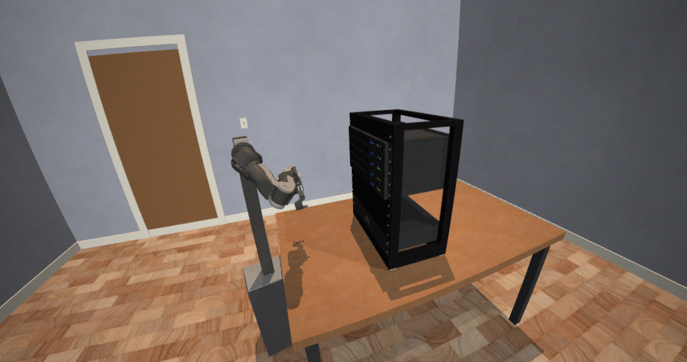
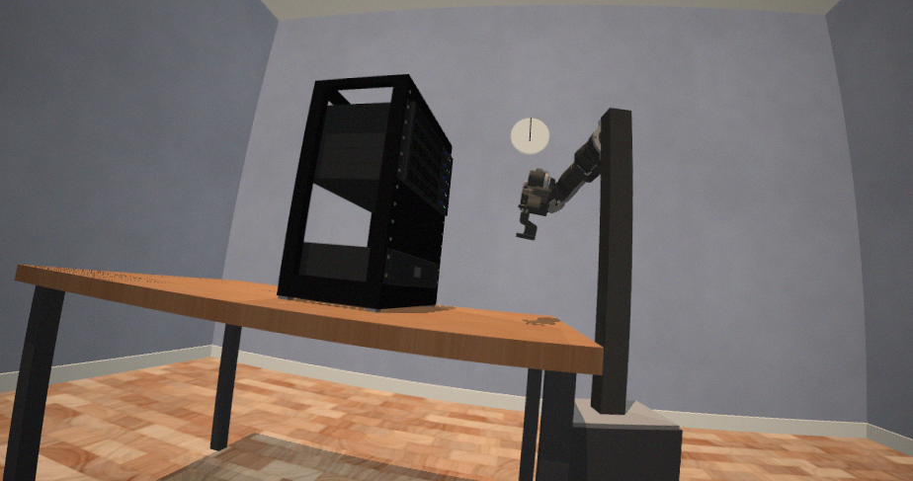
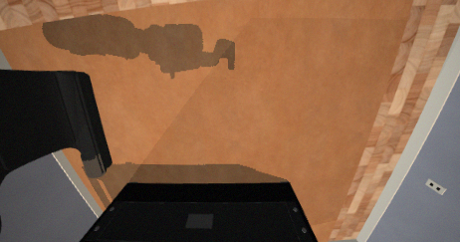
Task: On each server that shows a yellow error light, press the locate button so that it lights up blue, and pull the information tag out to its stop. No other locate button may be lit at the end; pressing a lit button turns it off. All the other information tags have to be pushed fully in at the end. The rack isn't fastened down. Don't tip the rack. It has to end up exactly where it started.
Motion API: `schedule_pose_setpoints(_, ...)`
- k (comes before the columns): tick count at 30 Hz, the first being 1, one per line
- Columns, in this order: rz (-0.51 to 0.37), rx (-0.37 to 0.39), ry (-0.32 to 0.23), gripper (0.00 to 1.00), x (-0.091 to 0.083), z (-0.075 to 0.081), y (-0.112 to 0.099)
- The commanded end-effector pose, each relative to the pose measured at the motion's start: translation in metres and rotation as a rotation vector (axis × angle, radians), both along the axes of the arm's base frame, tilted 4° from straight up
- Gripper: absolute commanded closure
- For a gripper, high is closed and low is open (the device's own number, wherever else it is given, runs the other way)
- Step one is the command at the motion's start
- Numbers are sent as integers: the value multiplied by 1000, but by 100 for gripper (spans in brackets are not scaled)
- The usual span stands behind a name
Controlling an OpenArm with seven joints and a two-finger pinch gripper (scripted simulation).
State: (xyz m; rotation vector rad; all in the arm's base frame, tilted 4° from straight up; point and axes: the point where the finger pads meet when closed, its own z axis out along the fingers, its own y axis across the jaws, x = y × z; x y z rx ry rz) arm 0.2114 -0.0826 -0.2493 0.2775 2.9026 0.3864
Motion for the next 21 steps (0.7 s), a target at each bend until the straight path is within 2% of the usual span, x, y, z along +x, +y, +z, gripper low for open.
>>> schedule_pose_setpoints(1,-29,44,-28,0,7,5,5)
schedule_pose_setpoints(7,-128,168,-120,0,31,25,14)
schedule_pose_setpoints(9,-128,168,-120,0,31,25,14)
schedule_pose_setpoints(15,-246,302,-225,0,56,50,16)
schedule_pose_setpoints(21,-380,435,-340,0,81,79,7)
